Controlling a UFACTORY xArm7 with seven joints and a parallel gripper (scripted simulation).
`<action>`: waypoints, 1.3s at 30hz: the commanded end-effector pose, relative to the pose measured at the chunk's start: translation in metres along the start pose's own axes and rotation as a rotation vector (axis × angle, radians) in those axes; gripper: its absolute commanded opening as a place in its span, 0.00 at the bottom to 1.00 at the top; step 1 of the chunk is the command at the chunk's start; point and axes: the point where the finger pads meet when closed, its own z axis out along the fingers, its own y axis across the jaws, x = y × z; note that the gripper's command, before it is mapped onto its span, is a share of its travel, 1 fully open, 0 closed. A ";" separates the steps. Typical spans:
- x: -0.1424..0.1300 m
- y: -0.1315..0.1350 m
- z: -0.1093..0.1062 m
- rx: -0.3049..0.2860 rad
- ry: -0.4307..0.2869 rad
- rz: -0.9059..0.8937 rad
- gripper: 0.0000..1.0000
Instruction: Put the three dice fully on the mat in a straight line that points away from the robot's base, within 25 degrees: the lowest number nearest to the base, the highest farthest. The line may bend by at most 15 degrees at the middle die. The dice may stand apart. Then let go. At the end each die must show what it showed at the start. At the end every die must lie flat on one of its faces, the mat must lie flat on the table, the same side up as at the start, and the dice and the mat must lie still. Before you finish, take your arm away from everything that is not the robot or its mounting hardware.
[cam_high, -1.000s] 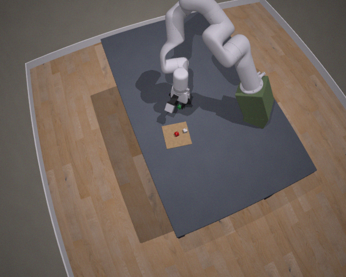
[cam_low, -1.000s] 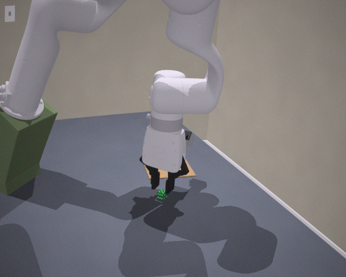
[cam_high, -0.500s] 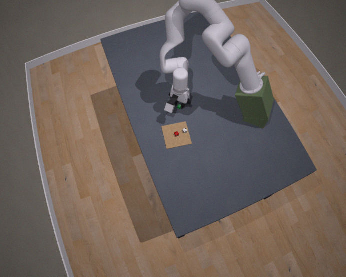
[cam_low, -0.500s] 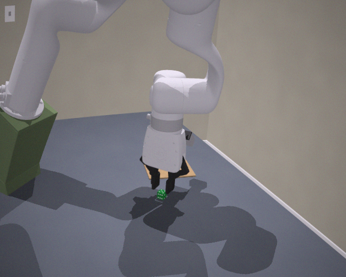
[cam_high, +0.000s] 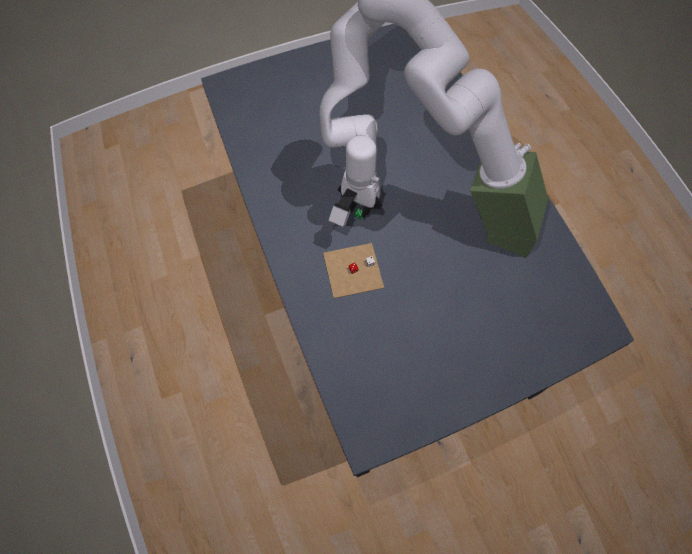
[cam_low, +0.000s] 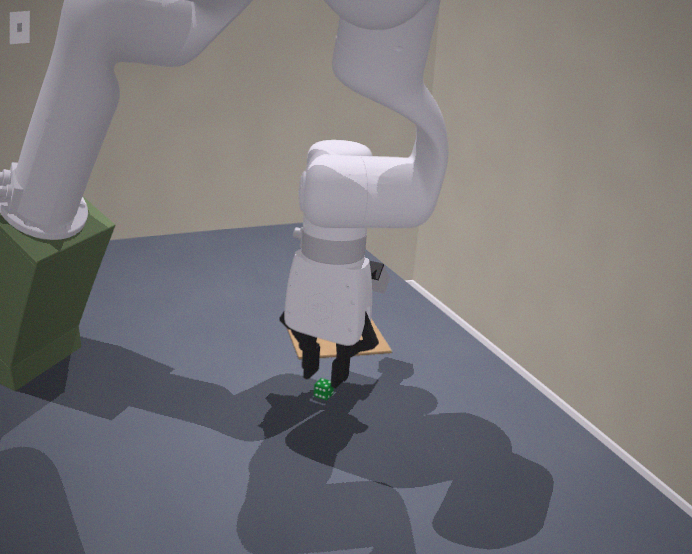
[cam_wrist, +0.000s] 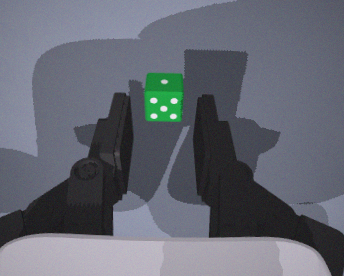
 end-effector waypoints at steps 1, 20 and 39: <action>0.001 0.000 0.000 -0.001 0.001 -0.001 0.36; 0.001 0.000 0.001 -0.001 0.001 -0.001 0.36; 0.001 0.000 0.021 -0.001 0.001 -0.001 0.36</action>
